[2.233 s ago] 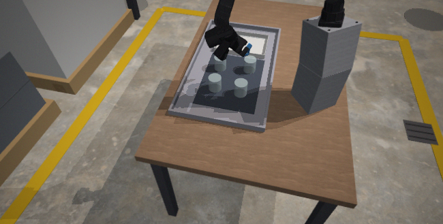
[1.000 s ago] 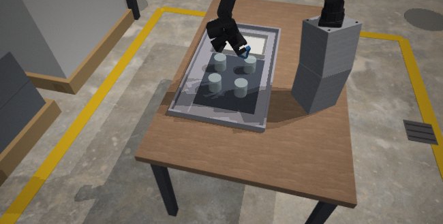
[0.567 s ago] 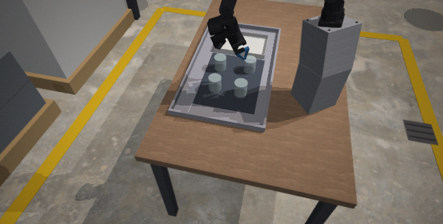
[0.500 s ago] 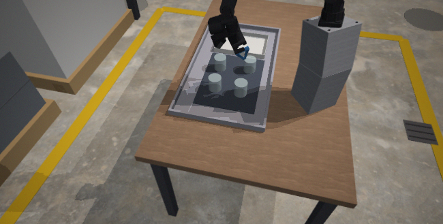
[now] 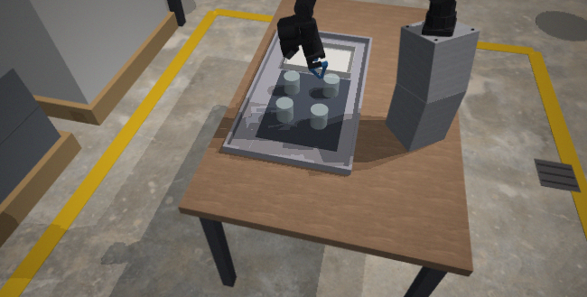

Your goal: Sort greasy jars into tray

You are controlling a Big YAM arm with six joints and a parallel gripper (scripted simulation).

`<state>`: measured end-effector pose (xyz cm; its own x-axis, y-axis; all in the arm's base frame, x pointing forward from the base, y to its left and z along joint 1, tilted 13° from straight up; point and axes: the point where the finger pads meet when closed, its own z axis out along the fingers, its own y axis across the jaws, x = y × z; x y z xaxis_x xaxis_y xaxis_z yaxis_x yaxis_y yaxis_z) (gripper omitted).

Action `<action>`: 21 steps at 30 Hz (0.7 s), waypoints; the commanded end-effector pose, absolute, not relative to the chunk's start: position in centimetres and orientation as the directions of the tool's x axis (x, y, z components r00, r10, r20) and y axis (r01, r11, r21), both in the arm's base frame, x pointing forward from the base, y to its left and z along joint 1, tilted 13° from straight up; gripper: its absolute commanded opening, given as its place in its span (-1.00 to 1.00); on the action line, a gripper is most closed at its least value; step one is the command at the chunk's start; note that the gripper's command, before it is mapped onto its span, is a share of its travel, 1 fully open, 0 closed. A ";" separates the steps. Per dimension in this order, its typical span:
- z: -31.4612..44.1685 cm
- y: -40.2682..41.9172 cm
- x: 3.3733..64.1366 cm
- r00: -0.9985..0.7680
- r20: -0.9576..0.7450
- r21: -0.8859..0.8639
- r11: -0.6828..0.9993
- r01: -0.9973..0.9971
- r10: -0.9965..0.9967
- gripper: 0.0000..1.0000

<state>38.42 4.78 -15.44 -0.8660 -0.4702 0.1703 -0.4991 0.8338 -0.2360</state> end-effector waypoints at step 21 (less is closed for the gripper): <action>-13.2 4.9 40.9 -0.963 -0.065 -0.201 0.949 -0.244 -0.262 1.00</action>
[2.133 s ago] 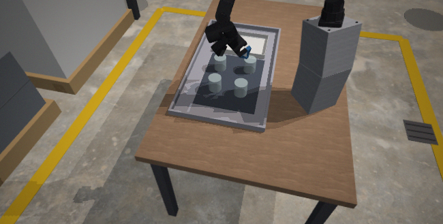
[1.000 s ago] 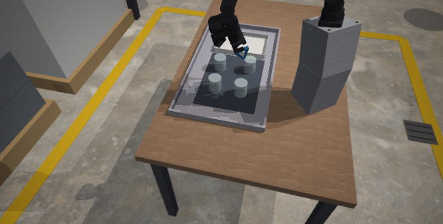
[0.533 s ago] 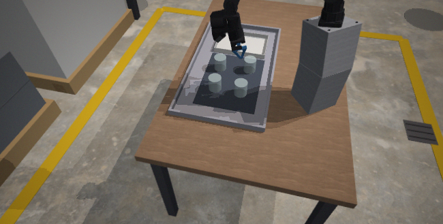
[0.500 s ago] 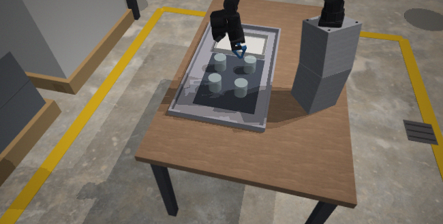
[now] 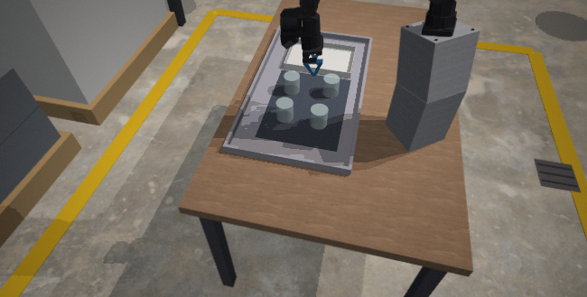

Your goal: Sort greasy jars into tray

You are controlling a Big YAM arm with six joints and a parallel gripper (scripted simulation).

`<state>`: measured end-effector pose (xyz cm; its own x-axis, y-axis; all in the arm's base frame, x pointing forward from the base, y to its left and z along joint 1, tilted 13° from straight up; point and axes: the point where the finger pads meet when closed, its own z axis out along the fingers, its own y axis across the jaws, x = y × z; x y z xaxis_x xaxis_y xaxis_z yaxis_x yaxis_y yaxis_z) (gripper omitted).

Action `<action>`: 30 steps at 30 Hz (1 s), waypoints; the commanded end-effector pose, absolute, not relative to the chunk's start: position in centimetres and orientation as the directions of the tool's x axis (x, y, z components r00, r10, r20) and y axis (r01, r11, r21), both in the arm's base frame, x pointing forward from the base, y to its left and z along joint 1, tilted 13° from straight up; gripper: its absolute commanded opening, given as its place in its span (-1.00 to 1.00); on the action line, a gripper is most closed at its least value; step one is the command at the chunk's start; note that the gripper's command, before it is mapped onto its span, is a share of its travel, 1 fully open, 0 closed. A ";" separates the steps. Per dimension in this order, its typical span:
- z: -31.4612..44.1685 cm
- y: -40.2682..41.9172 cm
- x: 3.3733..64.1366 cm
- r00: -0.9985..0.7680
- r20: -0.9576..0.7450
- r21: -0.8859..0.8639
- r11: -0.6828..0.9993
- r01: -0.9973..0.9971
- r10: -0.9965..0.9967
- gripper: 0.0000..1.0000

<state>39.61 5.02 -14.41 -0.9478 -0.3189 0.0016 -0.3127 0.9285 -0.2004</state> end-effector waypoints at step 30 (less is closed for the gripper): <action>-12.3 4.9 41.9 -0.972 -0.135 -0.181 0.969 -0.165 -0.191 -1.00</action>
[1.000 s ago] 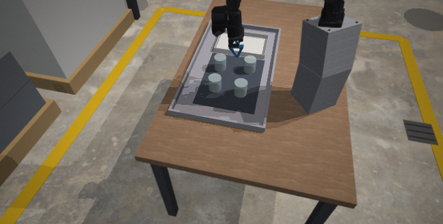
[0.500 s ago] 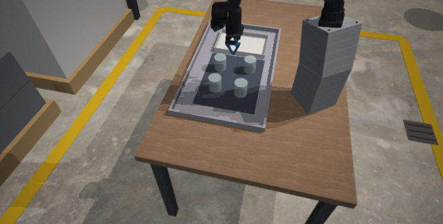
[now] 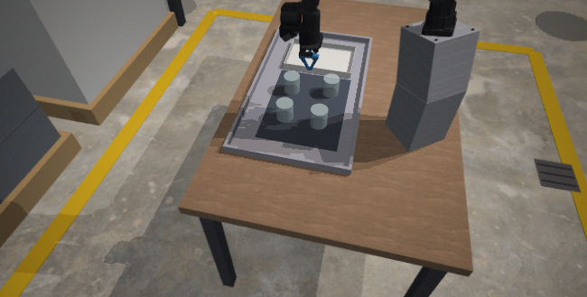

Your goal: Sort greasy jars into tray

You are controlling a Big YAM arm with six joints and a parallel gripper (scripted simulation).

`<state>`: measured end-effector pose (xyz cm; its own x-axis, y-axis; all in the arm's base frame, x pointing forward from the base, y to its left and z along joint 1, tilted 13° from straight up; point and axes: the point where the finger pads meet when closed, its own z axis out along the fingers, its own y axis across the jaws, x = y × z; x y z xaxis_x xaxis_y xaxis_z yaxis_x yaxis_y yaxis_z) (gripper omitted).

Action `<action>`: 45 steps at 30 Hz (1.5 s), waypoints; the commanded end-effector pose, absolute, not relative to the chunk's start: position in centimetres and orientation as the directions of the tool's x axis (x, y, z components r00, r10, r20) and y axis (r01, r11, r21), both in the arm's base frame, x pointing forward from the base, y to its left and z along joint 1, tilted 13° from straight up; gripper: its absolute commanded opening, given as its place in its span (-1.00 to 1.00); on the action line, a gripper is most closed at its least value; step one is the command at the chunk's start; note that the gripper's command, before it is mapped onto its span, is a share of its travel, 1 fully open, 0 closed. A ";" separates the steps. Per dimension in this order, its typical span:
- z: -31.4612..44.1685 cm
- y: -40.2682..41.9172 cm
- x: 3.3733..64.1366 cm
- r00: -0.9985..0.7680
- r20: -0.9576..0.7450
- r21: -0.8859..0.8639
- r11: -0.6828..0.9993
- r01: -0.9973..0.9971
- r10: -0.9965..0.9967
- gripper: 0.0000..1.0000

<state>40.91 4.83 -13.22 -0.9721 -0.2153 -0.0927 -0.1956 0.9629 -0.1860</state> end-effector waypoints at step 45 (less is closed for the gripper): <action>-19.8 -3.0 46.0 -0.972 -0.135 -0.181 0.969 -0.165 -0.191 -1.00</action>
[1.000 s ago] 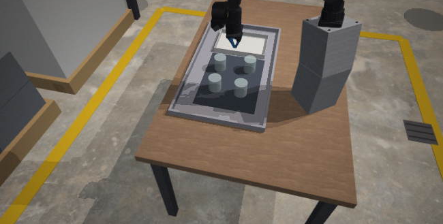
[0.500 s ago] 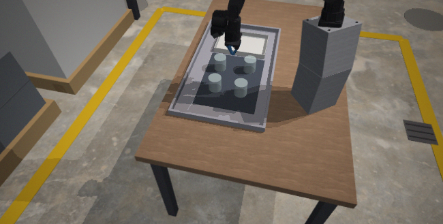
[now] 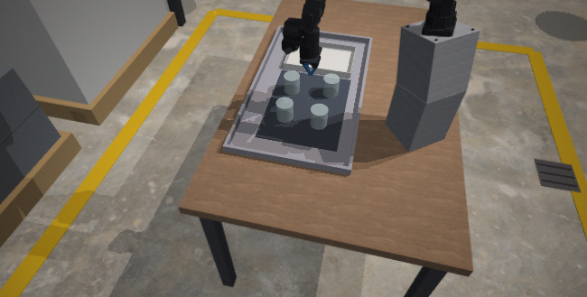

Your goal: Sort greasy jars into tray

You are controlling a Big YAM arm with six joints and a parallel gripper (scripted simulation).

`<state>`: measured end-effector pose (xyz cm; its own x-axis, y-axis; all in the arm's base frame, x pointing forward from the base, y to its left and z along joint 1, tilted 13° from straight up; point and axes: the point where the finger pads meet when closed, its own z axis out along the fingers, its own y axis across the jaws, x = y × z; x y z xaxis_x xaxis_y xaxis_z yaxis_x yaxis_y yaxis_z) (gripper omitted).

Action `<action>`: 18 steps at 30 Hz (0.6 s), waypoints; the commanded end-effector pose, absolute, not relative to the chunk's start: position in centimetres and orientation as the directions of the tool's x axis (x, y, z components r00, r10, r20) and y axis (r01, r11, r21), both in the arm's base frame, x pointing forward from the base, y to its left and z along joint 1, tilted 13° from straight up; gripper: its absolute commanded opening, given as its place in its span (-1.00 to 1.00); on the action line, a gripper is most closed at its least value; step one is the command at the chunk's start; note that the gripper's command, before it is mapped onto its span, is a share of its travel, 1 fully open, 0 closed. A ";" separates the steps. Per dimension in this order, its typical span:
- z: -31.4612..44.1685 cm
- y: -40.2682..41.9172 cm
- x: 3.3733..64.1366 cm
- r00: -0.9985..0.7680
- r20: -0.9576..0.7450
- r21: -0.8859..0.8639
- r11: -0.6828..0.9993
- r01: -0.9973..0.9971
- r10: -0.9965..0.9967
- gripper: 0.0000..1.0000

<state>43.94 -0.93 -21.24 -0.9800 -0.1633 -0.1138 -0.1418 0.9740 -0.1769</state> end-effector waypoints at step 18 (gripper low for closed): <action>-24.1 -5.1 47.4 -0.972 -0.135 -0.181 0.969 -0.165 -0.191 -1.00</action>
<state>47.26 -5.11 -21.84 -0.9748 -0.1701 -0.1445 -0.1425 0.9726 -0.1837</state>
